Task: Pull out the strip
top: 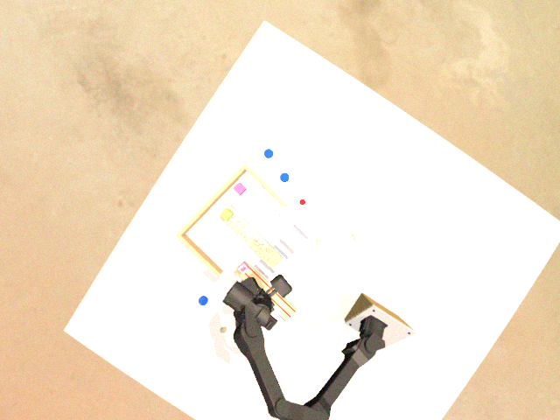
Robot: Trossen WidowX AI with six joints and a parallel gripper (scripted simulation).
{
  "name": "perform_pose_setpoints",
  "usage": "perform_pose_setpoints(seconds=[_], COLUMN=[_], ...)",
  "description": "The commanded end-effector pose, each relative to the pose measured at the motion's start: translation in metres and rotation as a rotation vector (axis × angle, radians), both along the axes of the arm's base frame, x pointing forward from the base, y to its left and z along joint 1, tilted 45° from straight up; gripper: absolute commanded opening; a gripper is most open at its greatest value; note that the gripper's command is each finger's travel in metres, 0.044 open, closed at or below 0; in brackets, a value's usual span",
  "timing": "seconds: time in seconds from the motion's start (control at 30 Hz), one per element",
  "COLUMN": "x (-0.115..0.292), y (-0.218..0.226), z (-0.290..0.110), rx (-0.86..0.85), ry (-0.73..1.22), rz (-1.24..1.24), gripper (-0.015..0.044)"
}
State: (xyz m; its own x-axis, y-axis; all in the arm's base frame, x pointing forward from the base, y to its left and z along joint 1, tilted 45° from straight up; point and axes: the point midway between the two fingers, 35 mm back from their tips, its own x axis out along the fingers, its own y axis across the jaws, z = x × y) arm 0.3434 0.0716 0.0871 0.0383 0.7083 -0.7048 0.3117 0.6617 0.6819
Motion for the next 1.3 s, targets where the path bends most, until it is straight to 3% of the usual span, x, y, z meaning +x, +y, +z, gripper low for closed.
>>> perform_pose_setpoints(seconds=[0.0,0.8,1.03,1.27], x=[0.015,0.099,0.100,0.101], y=[-0.004,-0.028,-0.022,-0.014], z=[-0.001,-0.008,-0.014,-0.022], rx=[0.002,0.001,0.001,0.001], ry=[0.001,-0.003,-0.003,-0.003], rz=[0.002,0.002,0.002,0.002], gripper=[0.0440,0.0440,0.0256,0.0250])
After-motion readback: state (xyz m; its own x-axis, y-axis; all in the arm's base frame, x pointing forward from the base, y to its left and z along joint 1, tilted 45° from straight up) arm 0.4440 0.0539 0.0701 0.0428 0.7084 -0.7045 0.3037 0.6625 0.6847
